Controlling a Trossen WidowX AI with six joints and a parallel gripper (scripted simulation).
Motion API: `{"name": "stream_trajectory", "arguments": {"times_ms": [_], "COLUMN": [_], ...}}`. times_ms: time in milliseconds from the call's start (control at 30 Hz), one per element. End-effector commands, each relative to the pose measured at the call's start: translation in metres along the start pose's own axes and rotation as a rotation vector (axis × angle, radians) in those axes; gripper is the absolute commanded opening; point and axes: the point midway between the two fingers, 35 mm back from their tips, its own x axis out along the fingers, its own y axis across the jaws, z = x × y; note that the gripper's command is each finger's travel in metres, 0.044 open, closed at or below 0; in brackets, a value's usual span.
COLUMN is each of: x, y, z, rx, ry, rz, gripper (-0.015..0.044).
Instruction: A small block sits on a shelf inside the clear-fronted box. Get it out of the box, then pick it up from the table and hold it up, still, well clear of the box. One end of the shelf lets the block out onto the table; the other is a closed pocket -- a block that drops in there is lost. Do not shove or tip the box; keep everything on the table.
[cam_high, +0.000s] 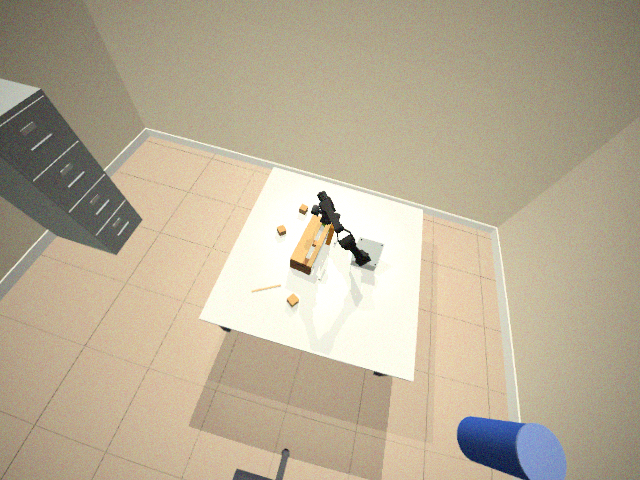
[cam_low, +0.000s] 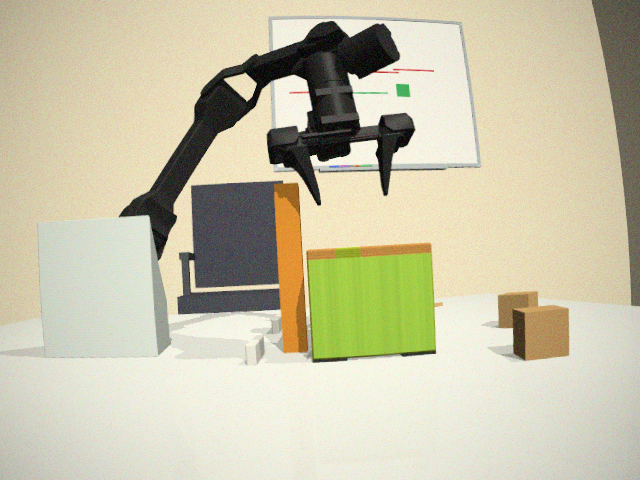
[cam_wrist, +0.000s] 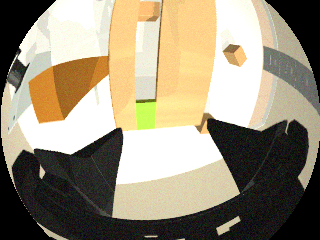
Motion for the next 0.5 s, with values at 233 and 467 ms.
{"name": "stream_trajectory", "arguments": {"times_ms": [233, 467], "x": [0.027, 0.025], "y": [0.044, 0.043], "z": [-0.019, -0.011], "rx": [0.094, 0.094], "ry": [-0.205, -0.205], "rz": [0.11, 0.11], "gripper": [0.04, 0.04]}}
